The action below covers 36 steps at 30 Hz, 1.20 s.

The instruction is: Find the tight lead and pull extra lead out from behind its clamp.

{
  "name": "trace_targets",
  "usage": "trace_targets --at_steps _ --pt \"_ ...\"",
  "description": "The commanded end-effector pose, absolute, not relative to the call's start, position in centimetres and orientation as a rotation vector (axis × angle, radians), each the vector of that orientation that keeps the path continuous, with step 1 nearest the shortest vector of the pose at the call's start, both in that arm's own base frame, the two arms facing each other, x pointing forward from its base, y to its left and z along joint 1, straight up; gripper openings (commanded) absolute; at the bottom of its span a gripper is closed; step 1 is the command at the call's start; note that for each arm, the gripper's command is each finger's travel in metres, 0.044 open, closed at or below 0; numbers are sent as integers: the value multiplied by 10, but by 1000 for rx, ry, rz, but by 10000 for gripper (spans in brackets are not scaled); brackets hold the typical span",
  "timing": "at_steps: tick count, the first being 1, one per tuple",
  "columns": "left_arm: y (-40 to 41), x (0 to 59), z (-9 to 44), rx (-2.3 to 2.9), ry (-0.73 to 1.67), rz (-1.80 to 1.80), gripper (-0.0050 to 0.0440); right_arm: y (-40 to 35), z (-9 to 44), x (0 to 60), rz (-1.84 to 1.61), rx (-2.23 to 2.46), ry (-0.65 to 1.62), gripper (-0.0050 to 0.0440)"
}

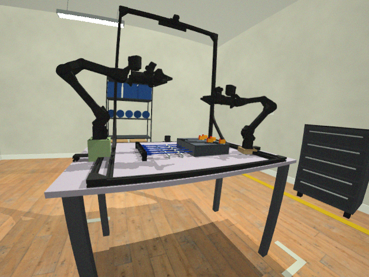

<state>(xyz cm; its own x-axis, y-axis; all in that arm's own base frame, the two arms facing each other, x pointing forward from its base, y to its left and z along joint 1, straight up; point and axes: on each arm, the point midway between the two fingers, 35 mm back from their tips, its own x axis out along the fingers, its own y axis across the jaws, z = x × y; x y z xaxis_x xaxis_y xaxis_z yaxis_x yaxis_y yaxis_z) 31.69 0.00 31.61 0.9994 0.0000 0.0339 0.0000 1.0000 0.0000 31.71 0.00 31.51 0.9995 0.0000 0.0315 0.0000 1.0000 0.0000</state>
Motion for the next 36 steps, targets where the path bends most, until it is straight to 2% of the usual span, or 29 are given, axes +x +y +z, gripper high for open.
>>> trace_targets --at_steps 1,17,18,32,34,35,36 --pt "0 316 323 0 -50 0 400 0 323 316 0 0 -50 400" --pt "0 316 323 0 -50 0 400 0 323 316 0 0 -50 400" --pt "0 316 323 0 -50 0 440 5 313 318 -1 1 17 209" --pt "0 316 323 0 -50 0 440 68 180 343 -6 7 906 209" --pt "0 316 323 0 -50 0 440 68 180 343 -6 7 906 209" --pt "0 316 323 0 -50 0 440 64 184 337 7 -1 827 209" --pt "0 316 323 0 -50 0 440 69 174 339 6 0 880 209"
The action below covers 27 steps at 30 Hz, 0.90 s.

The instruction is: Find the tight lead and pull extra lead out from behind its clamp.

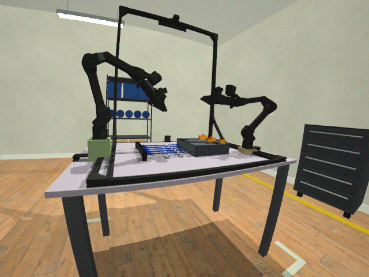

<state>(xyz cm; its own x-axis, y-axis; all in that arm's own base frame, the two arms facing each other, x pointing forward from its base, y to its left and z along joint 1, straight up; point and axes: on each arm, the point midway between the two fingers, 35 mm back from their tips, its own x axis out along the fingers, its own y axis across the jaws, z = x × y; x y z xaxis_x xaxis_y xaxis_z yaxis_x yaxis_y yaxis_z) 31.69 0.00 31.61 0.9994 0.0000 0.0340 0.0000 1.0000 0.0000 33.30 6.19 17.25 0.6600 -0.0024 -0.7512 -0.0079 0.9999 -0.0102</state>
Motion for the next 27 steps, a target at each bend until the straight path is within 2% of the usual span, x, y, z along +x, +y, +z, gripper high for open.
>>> trace_targets --at_steps 1,13,15,16,27 --pt "0 316 323 0 -50 0 440 73 165 341 4 1 933 209" --pt "0 316 323 0 -50 0 440 128 52 366 -13 13 1571 209" --pt "0 316 323 0 -50 0 440 128 52 366 -13 13 1571 209" --pt "0 316 323 0 -50 0 440 121 62 360 -4 17 1445 209" --pt "0 316 323 0 -50 0 440 151 4 376 -11 14 1544 209"
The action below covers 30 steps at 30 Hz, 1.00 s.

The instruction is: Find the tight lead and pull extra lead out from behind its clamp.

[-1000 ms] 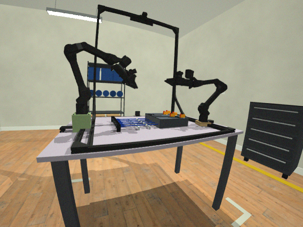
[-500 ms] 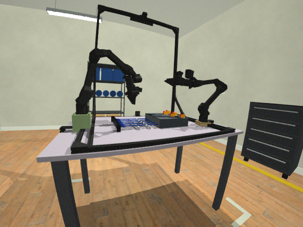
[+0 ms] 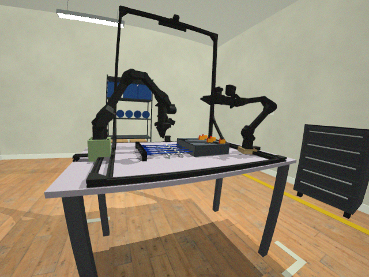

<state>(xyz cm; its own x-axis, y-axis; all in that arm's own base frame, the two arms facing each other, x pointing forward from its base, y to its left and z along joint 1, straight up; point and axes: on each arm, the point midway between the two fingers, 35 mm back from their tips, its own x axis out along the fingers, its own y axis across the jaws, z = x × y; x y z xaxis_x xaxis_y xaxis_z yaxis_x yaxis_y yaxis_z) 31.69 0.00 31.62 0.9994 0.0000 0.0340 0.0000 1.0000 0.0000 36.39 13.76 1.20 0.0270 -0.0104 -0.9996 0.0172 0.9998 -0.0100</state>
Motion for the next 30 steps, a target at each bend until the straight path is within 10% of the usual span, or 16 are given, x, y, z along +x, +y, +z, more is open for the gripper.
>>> trace_targets --at_steps 1,30 --pt "0 316 323 0 -50 0 440 153 -2 377 -12 14 1553 209" --pt "0 316 323 0 -50 0 440 159 -62 380 -13 13 1571 209"
